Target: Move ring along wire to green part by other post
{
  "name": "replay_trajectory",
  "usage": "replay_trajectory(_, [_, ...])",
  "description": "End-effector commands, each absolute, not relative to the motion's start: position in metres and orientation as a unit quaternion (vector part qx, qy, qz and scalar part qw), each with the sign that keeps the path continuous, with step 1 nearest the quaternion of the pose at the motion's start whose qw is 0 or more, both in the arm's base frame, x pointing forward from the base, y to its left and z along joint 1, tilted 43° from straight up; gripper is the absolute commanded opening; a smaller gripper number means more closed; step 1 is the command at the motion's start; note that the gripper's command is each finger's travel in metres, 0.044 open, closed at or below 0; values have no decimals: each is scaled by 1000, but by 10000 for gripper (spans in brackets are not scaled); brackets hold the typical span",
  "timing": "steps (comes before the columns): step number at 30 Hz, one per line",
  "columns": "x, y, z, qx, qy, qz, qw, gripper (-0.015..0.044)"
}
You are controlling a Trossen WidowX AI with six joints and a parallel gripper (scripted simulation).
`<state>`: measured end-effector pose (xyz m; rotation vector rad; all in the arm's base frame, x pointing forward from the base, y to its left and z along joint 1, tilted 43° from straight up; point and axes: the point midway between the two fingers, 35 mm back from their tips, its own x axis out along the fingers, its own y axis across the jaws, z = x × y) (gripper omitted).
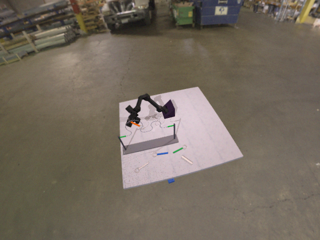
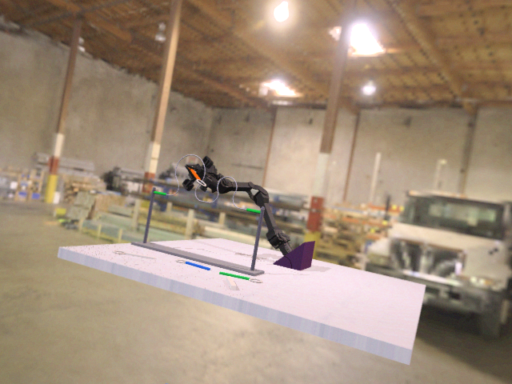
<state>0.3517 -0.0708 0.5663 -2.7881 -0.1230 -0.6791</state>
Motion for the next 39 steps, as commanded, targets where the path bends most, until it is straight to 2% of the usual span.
replay_trajectory(1, [351,-70,567,-964,-48,-235,113,-150])
replay_trajectory(17, [351,-83,566,-965,-49,-236,104,-150])
replay_trajectory(30, [348,-110,556,-950,-29,-257,176,-150])
replay_trajectory(39, [344,-140,536,-919,3,-278,281,-150])
